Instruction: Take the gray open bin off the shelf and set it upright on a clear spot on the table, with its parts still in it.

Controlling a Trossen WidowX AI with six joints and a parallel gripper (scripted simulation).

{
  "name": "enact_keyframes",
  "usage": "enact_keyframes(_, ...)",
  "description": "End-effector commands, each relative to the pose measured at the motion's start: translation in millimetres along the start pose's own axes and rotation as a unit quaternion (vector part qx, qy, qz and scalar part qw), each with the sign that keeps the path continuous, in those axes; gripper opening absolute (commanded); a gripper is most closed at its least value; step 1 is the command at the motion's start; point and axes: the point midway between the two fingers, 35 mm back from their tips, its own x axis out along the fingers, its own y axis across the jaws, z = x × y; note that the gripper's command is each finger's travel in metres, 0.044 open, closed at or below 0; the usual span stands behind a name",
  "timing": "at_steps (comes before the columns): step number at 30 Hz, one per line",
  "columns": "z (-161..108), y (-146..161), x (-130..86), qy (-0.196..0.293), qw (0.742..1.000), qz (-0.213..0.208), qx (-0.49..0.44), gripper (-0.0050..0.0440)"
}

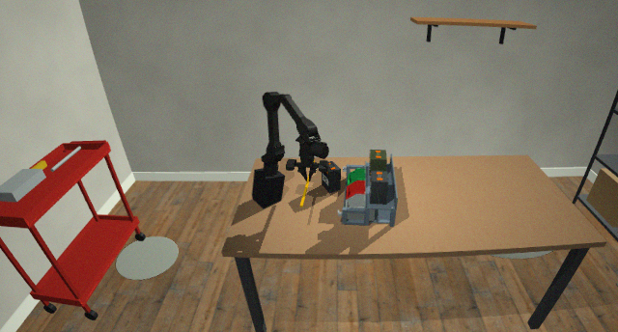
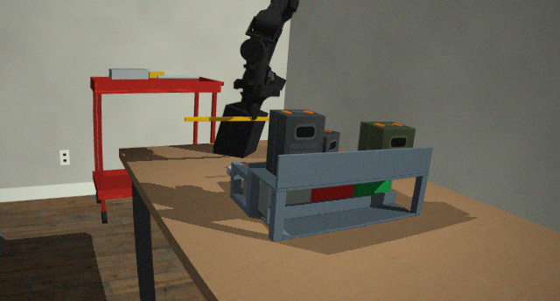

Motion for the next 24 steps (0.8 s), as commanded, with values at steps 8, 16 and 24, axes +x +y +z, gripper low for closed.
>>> enact_keyframes(8, -16, 26, -9, 0.007, 1.000, -0.011, -0.005, 0.0000)
enact_keyframes(16, -16, 26, -9, 0.007, 1.000, -0.011, -0.005, 0.0000)
enact_keyframes(24, -12, 18, -8, 0.007, 1.000, -0.009, -0.004, 0.0000)
